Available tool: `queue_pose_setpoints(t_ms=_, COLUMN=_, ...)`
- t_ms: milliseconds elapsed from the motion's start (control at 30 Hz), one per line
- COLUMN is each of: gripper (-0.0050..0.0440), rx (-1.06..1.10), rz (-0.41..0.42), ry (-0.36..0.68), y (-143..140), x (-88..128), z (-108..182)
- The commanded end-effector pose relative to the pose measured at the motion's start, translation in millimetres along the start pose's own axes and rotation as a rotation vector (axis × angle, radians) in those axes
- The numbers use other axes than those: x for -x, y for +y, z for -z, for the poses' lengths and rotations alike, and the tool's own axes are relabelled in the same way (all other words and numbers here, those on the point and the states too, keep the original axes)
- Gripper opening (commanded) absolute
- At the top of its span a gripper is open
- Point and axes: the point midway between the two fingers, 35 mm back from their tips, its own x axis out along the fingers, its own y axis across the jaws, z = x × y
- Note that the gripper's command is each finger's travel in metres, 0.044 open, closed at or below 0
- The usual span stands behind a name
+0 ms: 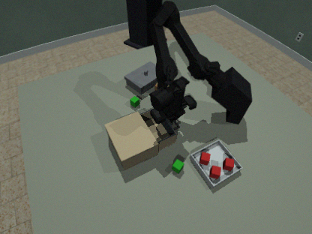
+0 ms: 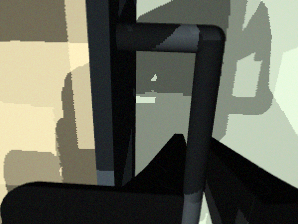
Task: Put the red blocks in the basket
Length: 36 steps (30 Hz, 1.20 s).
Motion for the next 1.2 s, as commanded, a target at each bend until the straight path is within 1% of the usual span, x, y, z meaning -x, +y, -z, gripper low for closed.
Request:
queue_pose_setpoints(t_ms=0, gripper=0.0, rx=0.003, rz=0.005, ry=0.002, y=-2, x=-1, z=0)
queue_pose_setpoints(t_ms=200, gripper=0.0, rx=0.003, rz=0.005, ry=0.002, y=-2, x=-1, z=0)
queue_pose_setpoints(t_ms=367, gripper=0.0, rx=0.003, rz=0.005, ry=0.002, y=11, x=-1, z=0)
queue_pose_setpoints(t_ms=433, gripper=0.0, rx=0.003, rz=0.005, ry=0.002, y=11, x=-1, z=0)
queue_pose_setpoints(t_ms=867, gripper=0.0, rx=0.003, rz=0.005, ry=0.002, y=46, x=-1, z=0)
queue_pose_setpoints(t_ms=1033, gripper=0.0, rx=0.003, rz=0.005, ry=0.002, y=46, x=-1, z=0)
queue_pose_setpoints(t_ms=1167, gripper=0.0, rx=0.003, rz=-0.261, ry=0.002, y=50, x=-2, z=0)
